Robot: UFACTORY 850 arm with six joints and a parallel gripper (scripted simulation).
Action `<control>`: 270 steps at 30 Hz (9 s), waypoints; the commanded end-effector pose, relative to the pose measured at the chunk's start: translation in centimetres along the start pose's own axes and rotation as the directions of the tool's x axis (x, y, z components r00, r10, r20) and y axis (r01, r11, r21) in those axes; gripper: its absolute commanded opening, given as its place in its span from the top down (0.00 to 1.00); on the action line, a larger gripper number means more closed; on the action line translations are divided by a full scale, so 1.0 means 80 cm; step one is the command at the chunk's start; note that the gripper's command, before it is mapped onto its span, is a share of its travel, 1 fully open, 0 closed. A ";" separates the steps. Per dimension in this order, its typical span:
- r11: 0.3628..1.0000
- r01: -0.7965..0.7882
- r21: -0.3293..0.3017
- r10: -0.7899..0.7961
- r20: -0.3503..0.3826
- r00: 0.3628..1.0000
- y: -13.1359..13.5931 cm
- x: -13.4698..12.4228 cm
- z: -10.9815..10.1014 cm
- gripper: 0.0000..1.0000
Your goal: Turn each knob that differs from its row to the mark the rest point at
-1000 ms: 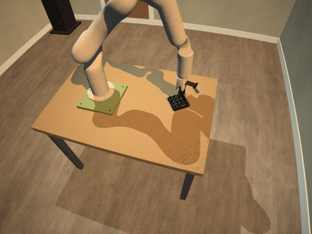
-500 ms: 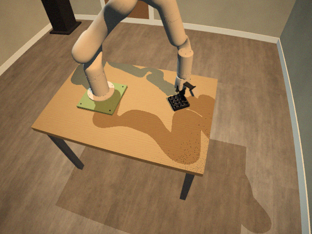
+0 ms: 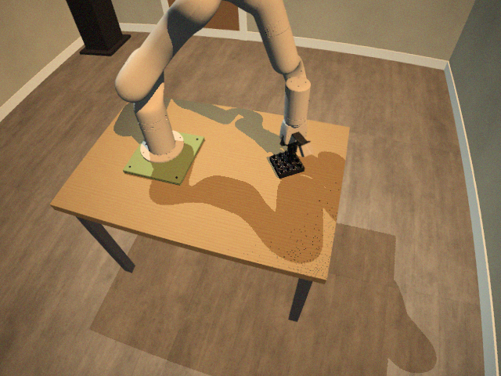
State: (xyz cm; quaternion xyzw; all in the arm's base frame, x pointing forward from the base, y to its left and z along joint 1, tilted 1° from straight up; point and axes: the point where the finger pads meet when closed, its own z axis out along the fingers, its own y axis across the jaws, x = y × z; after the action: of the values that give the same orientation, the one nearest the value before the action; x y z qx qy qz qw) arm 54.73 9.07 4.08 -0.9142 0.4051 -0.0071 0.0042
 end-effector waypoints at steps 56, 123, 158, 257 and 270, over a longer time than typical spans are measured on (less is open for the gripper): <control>0.987 -0.163 -0.003 0.163 -0.011 0.987 -0.001 0.001 -0.001 0.81; 0.902 0.432 -0.009 -0.432 -0.007 0.902 -0.002 0.000 -0.054 0.81; 0.151 0.989 -0.013 -0.989 0.004 0.151 -0.002 -0.001 -0.067 0.81; -0.096 0.995 -0.010 -0.995 0.006 -0.096 -0.001 0.000 -0.023 0.81; -0.096 0.995 -0.010 -0.995 0.006 -0.096 -0.001 0.001 -0.016 0.81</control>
State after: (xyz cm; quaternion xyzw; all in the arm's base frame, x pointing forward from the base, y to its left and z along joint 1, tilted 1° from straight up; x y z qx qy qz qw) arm 54.71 9.08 5.33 -0.9146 -0.4042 -0.0060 -0.0078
